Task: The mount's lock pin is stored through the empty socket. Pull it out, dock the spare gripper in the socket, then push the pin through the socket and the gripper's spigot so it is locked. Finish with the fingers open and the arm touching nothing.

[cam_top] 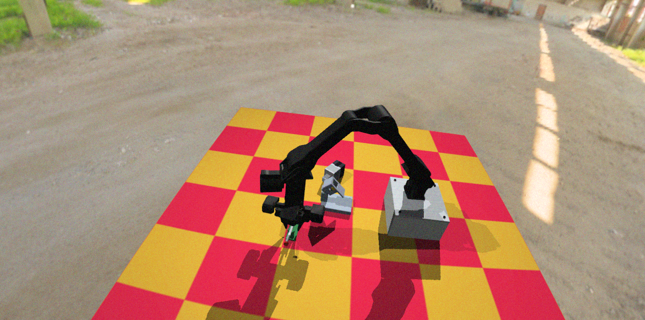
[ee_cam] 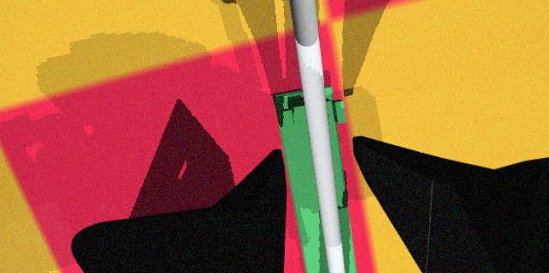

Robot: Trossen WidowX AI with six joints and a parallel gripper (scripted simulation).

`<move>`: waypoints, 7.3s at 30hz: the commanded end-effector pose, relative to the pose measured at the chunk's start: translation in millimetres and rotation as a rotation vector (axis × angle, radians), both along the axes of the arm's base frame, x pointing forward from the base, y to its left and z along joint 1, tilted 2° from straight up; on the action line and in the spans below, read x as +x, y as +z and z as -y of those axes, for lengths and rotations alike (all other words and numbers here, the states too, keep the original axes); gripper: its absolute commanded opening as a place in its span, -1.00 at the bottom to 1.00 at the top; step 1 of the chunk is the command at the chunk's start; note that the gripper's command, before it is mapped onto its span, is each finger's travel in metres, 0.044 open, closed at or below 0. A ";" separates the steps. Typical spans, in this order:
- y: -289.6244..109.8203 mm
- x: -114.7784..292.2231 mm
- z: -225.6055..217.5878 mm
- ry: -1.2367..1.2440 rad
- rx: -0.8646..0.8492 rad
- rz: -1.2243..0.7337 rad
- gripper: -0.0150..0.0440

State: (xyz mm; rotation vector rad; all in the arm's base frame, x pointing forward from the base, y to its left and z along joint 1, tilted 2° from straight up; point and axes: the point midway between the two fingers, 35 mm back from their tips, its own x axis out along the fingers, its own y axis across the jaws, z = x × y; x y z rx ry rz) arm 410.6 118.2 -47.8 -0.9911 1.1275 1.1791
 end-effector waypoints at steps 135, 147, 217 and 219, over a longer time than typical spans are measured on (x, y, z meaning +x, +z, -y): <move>-4.2 -10.7 60.4 0.005 -0.005 0.033 -0.49; -4.2 -10.7 60.4 0.005 -0.005 0.033 -0.49; 139.6 -19.7 105.5 -0.072 0.038 0.028 1.00; 135.6 -28.5 137.6 -0.124 0.074 0.021 1.00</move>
